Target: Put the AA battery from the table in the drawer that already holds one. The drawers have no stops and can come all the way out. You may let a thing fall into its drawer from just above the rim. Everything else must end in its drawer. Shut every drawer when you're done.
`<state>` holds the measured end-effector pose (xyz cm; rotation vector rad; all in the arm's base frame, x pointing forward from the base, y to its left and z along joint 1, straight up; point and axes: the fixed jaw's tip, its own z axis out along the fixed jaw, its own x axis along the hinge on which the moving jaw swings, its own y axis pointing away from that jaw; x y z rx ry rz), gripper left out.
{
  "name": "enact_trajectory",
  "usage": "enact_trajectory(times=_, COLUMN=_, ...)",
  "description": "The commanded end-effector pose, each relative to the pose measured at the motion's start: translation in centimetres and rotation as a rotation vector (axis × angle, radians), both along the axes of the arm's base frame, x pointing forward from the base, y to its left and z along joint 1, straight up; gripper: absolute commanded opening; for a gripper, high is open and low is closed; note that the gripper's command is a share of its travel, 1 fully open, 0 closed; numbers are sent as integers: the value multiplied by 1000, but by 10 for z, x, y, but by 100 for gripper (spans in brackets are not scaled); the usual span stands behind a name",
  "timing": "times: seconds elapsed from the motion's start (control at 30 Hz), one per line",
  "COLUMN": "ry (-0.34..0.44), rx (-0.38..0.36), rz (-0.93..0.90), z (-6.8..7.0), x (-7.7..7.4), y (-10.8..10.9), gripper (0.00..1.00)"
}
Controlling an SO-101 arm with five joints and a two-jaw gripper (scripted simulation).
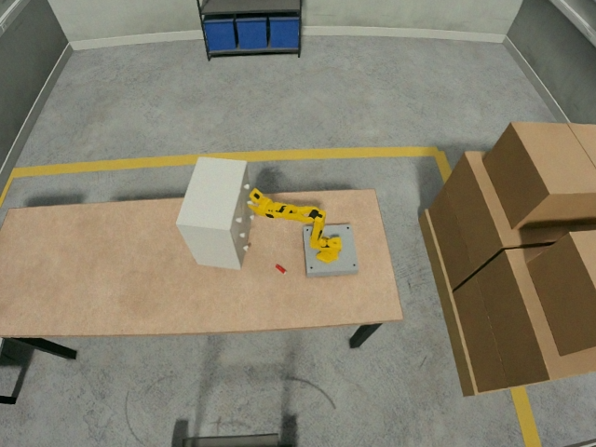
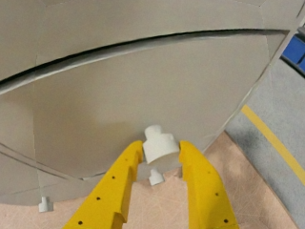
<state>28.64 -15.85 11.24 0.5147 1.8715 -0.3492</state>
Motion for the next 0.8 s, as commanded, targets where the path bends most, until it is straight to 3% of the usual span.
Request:
enact_trajectory(times=0.0, ry=0, rx=-5, rz=13, z=1, x=4, y=2, gripper=0)
enact_trajectory(times=0.77, ry=-5, rx=-1, rz=1, z=1, x=0, y=0, gripper=1)
